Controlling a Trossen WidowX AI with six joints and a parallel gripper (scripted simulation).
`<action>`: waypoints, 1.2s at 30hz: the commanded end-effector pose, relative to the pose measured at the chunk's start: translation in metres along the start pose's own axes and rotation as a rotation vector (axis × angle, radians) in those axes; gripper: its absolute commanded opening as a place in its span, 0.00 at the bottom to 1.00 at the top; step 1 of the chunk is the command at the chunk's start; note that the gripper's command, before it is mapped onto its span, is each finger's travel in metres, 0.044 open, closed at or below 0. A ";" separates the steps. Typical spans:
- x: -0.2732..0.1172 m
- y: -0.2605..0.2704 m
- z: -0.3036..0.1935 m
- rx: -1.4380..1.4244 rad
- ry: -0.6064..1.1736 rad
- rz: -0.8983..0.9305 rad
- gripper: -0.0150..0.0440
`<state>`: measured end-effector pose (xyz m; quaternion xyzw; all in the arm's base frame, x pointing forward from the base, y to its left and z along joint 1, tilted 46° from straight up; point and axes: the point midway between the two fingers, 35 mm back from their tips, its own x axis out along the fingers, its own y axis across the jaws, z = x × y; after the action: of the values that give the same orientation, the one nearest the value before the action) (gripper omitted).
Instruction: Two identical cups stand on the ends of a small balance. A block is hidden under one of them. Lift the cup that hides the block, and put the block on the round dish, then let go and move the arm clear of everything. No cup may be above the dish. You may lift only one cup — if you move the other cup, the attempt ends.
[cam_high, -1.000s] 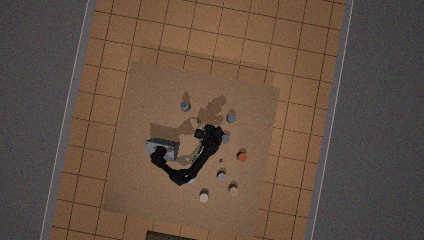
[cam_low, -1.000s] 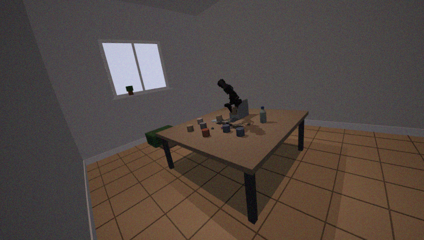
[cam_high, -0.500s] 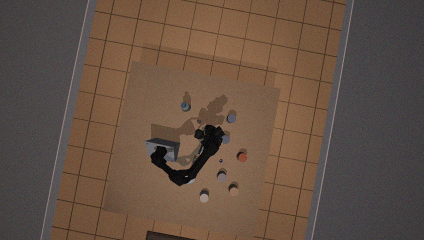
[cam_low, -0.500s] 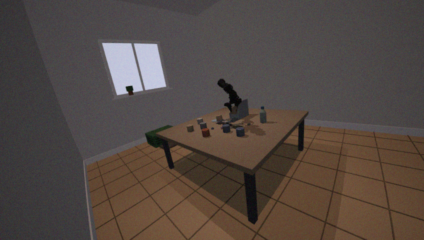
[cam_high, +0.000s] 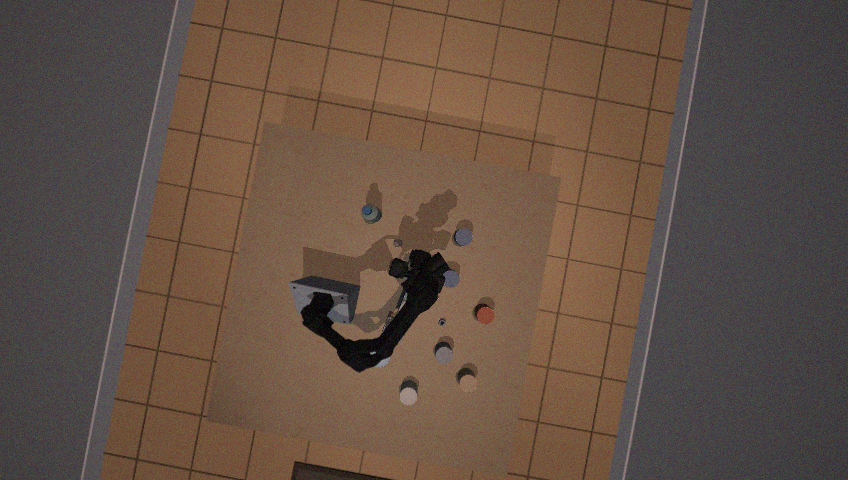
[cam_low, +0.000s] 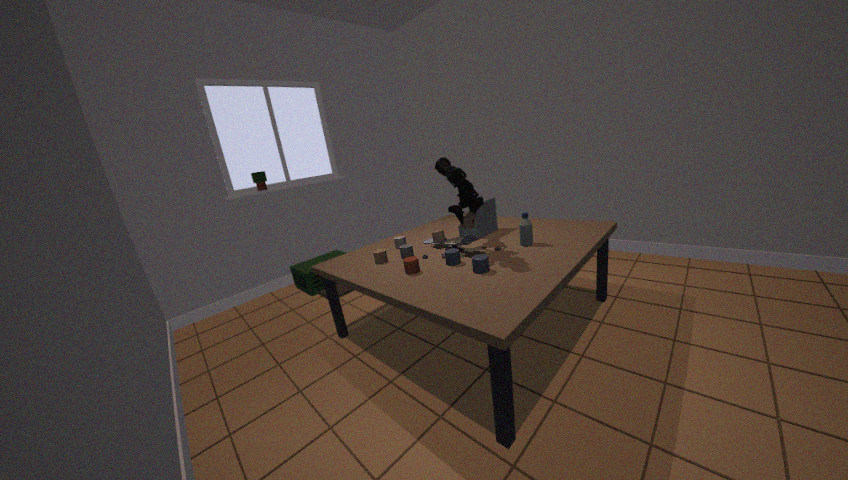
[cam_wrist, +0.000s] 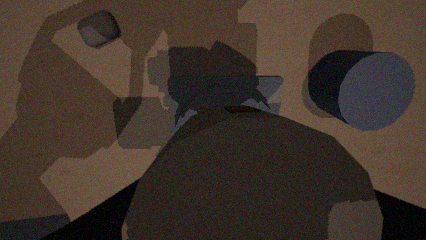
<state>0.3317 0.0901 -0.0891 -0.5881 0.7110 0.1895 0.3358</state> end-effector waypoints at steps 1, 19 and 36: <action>0.000 0.000 0.000 -0.001 0.000 -0.001 0.25; 0.000 0.000 0.000 -0.001 0.000 -0.001 0.25; 0.022 0.028 0.027 0.001 -0.008 -0.003 0.25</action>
<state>0.3275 0.0927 -0.1029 -0.5869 0.7083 0.1858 0.3454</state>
